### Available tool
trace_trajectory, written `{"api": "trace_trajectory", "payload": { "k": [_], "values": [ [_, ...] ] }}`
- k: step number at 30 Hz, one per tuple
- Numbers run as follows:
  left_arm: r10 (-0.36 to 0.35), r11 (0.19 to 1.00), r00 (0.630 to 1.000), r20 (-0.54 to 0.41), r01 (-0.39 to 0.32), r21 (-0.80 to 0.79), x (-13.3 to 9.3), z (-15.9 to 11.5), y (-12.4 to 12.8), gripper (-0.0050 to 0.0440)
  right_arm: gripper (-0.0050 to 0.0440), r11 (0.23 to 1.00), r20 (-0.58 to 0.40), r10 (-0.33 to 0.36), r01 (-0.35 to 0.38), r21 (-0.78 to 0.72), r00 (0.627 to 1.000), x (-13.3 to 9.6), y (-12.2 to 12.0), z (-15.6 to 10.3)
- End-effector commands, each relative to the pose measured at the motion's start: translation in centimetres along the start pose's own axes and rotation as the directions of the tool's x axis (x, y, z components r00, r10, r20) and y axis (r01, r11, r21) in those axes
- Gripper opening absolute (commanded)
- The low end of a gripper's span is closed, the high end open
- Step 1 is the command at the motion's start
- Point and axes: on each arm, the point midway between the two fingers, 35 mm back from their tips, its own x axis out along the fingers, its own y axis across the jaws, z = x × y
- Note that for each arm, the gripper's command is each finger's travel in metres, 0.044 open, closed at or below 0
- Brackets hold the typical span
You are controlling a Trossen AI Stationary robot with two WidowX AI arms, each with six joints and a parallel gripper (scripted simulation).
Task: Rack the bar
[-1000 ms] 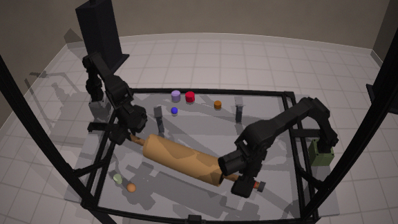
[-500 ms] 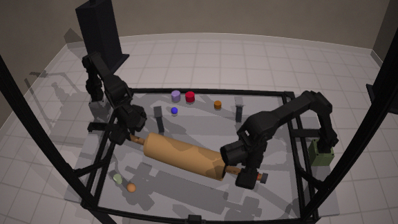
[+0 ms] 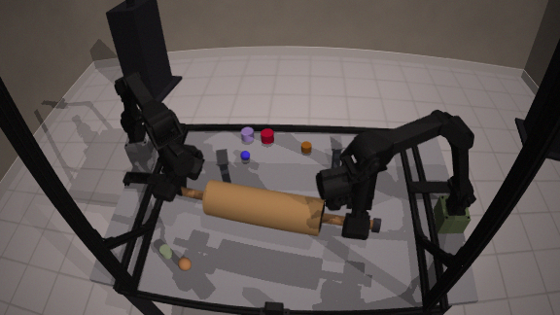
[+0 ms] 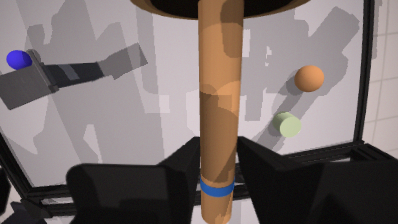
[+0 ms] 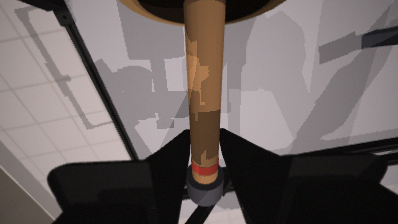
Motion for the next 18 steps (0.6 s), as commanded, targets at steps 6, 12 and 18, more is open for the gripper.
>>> {"api": "trace_trajectory", "payload": {
  "k": [6,12,18],
  "values": [
    [-0.004,0.996,1.0,0.012,0.005,-0.084,-0.9,0.6,-0.1,0.0,0.0,0.996,0.026,0.018,-0.016,-0.084,1.0,-1.3,-4.0,-0.2],
    [-0.004,0.991,1.0,0.011,0.005,-0.133,-1.0,0.9,-0.1,0.0,0.0,0.991,0.027,0.018,-0.014,-0.133,0.999,-1.2,-6.4,-0.5],
    [-0.003,0.984,1.0,0.009,0.005,-0.179,-0.8,1.5,0.0,0.0,0.0,0.984,0.028,0.018,-0.012,-0.179,0.999,-1.0,-8.8,-0.6]
  ]
}}
